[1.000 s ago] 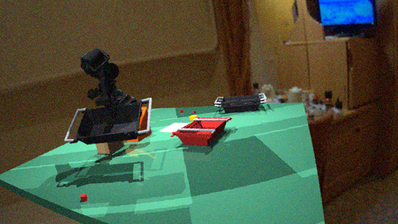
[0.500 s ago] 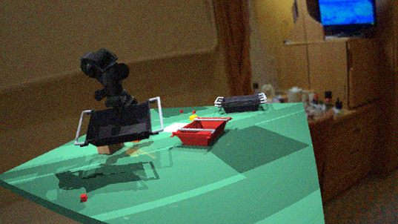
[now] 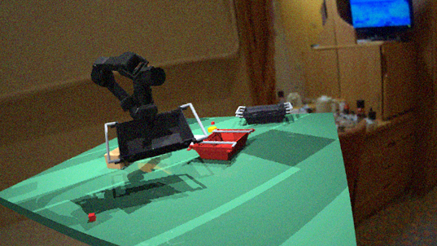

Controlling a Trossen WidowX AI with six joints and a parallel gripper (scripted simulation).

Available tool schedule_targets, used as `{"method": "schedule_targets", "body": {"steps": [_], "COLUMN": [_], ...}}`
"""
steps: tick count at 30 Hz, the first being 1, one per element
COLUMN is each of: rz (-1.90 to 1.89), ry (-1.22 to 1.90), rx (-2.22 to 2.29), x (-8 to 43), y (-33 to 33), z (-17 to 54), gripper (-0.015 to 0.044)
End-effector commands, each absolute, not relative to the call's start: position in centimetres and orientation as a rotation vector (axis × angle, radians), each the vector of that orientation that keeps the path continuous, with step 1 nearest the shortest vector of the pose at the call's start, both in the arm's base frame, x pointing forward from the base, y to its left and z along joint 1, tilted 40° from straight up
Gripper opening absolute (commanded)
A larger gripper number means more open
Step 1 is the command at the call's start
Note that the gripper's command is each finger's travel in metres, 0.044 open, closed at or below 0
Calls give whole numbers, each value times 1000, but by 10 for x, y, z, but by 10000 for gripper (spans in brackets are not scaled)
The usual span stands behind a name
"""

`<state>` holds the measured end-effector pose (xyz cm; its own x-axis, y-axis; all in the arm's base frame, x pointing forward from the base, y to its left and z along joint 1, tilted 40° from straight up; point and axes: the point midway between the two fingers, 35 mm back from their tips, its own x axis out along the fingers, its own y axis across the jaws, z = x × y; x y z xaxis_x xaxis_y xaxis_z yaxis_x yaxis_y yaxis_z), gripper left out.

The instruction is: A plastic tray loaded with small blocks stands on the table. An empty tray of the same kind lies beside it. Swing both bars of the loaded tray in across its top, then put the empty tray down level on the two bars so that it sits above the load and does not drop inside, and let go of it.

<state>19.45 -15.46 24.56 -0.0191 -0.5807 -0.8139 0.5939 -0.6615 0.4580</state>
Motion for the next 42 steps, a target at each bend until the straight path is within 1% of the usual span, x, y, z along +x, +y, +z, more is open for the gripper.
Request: {"method": "schedule_targets", "body": {"steps": [1,23,42], "rz": [-1764,-1699,-1623], "ry": [43,296,464], "rx": [1407,1213,1012], "x": [211,282,322], "y": [-148,-92,-23], "z": [245,197,146], "gripper": [0,0,0]}}
